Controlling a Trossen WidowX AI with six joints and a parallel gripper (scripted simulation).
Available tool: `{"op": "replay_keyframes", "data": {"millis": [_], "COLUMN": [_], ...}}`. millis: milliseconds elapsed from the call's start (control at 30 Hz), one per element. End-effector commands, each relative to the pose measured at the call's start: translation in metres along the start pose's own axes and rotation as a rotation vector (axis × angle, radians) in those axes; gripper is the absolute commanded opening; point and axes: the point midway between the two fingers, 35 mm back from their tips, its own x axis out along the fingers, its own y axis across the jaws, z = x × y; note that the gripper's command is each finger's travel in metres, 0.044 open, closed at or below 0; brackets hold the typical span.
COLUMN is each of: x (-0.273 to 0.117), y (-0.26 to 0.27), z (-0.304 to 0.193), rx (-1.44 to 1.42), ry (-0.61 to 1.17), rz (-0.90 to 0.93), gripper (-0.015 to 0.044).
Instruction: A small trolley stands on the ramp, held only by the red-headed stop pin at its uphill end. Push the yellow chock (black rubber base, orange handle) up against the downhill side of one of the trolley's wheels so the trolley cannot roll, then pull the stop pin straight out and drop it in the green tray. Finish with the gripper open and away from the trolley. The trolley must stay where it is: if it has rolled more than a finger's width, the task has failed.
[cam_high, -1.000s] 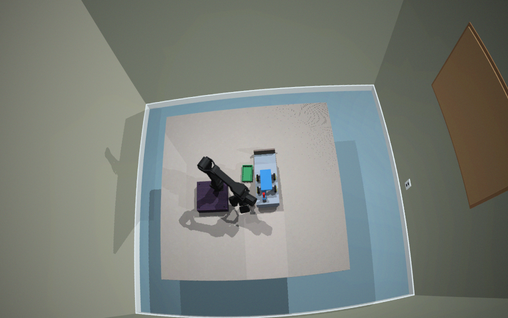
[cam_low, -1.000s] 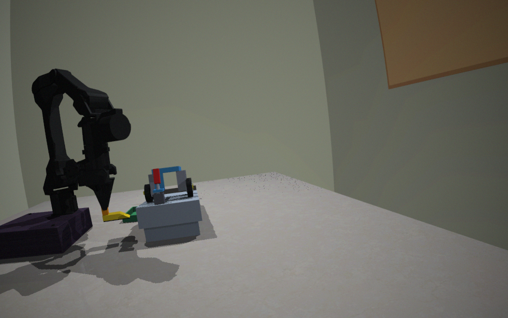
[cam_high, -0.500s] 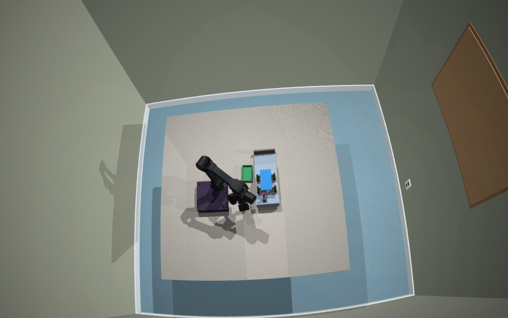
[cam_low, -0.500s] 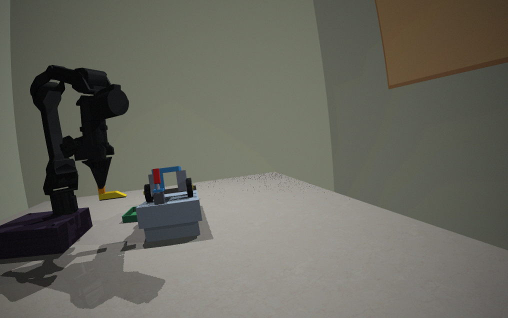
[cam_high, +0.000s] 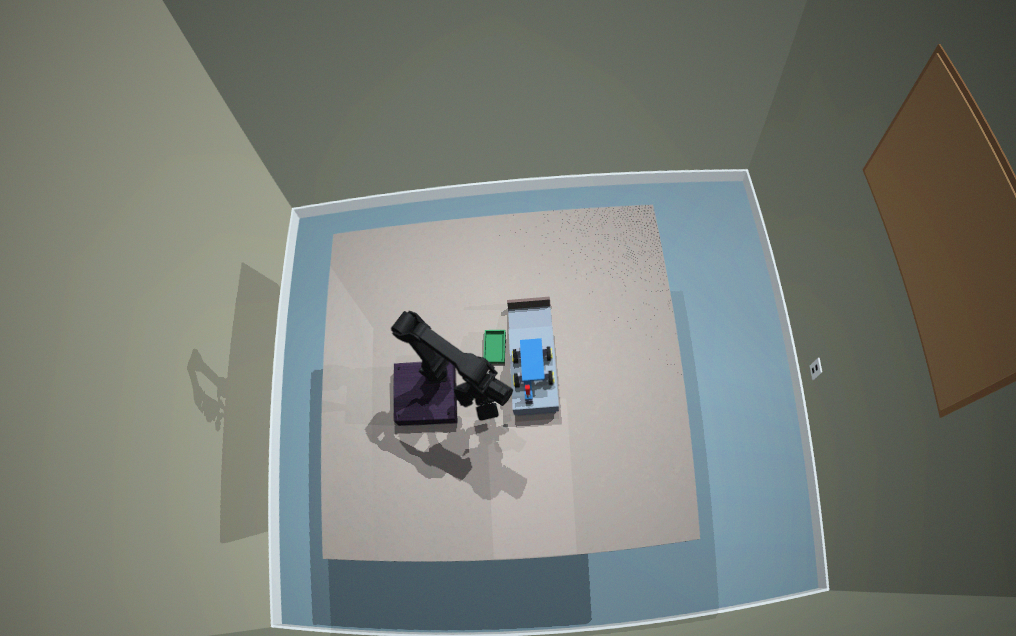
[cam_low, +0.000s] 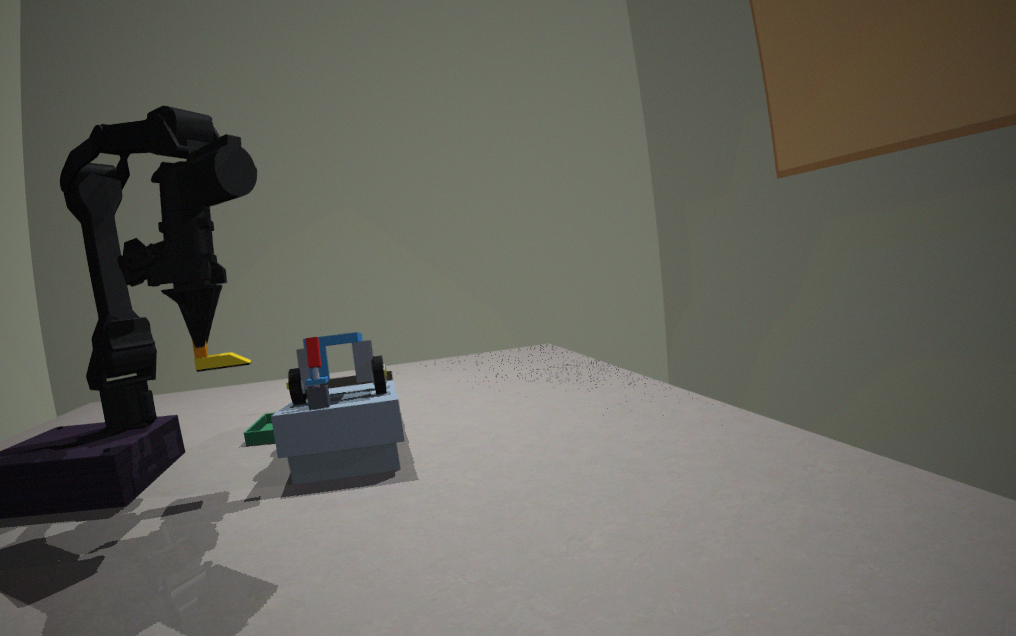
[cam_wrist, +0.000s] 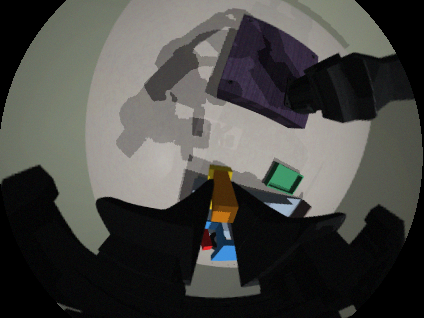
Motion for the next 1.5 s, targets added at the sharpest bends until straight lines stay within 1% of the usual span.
{"op": "replay_keyframes", "data": {"millis": [0,1367,1467], "x": [-0.0009,-0.0010,-0.0010], "y": [-0.0001,0.0002,0.0002], "z": [-0.0006,-0.0007,-0.0008], "rx": [-0.043,-1.430,-1.490], "ry": [0.002,0.007,0.007], "rz": [-0.002,-0.006,-0.006], "gripper": [0.0000,0.0000,0.0000]}}
